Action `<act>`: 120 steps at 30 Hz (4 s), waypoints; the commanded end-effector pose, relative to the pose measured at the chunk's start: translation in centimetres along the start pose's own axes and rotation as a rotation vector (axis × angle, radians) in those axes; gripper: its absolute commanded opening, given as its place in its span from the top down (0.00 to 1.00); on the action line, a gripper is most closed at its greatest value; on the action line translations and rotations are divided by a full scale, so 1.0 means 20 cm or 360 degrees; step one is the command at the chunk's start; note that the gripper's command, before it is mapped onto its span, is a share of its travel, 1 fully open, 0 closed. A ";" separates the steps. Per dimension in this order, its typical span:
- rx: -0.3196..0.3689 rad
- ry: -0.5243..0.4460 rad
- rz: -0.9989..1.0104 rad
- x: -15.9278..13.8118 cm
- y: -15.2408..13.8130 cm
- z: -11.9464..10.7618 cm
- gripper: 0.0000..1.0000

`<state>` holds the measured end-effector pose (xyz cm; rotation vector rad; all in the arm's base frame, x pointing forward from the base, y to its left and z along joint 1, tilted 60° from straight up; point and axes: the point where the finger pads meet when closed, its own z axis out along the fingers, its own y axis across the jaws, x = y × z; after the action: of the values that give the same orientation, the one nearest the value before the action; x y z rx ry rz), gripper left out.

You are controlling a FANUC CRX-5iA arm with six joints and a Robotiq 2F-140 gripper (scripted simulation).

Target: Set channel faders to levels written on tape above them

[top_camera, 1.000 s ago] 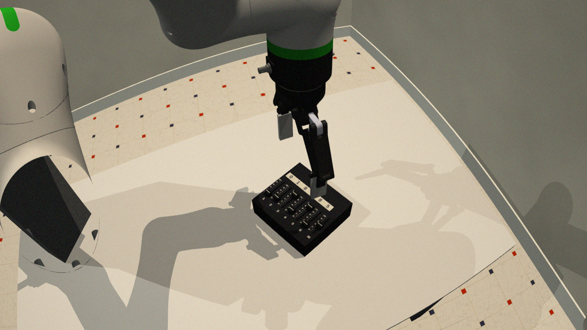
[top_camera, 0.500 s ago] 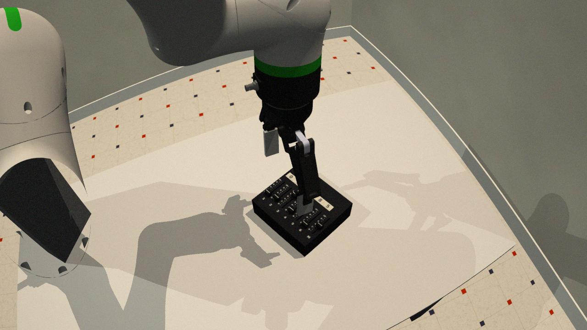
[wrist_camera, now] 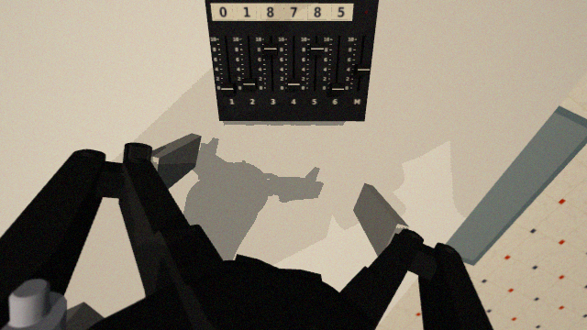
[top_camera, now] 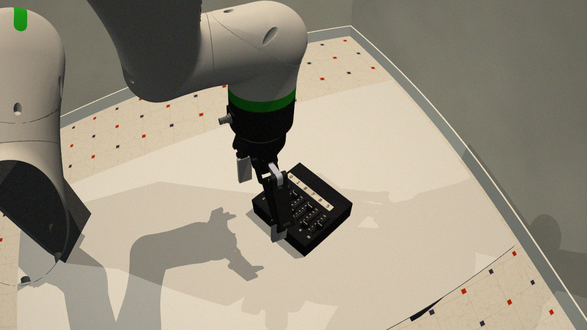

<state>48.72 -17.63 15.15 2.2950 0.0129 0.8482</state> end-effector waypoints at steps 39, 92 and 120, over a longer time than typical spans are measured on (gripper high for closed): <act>0.0000 0.0002 0.0000 0.00 0.00 0.00 0.00; -0.0012 0.0154 -0.0475 0.22 -0.02 0.03 0.00; -0.0012 0.0154 -0.0475 0.22 -0.02 0.03 1.00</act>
<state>52.70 -16.77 17.13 2.1710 0.3841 0.7981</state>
